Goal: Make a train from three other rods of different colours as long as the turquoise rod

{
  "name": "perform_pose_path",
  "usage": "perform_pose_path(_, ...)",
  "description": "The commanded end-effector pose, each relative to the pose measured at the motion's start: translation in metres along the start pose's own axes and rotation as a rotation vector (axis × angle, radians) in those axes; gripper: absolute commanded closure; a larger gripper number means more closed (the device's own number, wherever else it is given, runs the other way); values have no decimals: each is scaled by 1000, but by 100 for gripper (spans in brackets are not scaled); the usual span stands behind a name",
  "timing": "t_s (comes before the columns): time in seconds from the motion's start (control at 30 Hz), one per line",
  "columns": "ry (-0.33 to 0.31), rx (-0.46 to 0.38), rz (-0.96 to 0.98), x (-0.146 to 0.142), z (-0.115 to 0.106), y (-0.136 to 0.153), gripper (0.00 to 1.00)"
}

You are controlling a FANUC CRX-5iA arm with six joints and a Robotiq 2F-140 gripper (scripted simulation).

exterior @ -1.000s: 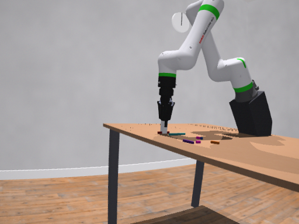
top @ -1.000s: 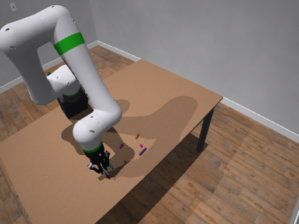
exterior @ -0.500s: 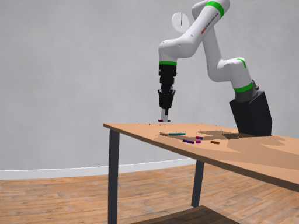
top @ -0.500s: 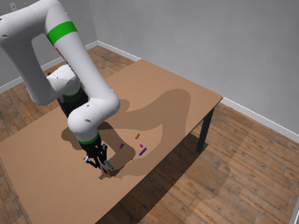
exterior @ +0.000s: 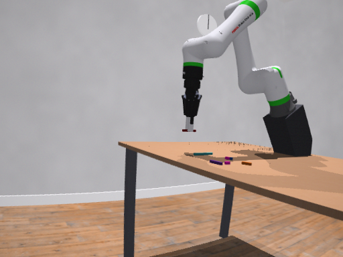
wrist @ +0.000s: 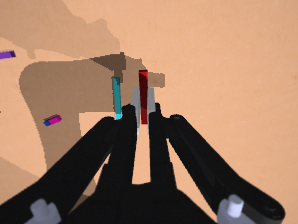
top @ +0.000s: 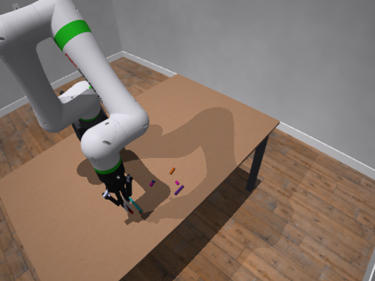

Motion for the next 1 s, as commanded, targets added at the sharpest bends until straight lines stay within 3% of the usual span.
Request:
perform_pose_path(0.0, 0, 0, 2, 0, 0, 0, 97)
perform_pose_path(0.3, 1, -9, 146, -18, 0, 9, 97)
perform_pose_path(0.4, 3, -16, 292, -35, 1, 18, 97)
perform_pose_path(0.97, 12, -18, 728, -82, 0, 48, 97)
Point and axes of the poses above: the point where the finger pads meet when closed, its own z axis out along the fingers, its own x axis across the jaws, y = z × x, the point moved 9 cm from there along -z, back along the fingers, and after that the axes turned 8 degrees about z, right-handed, at the moved point
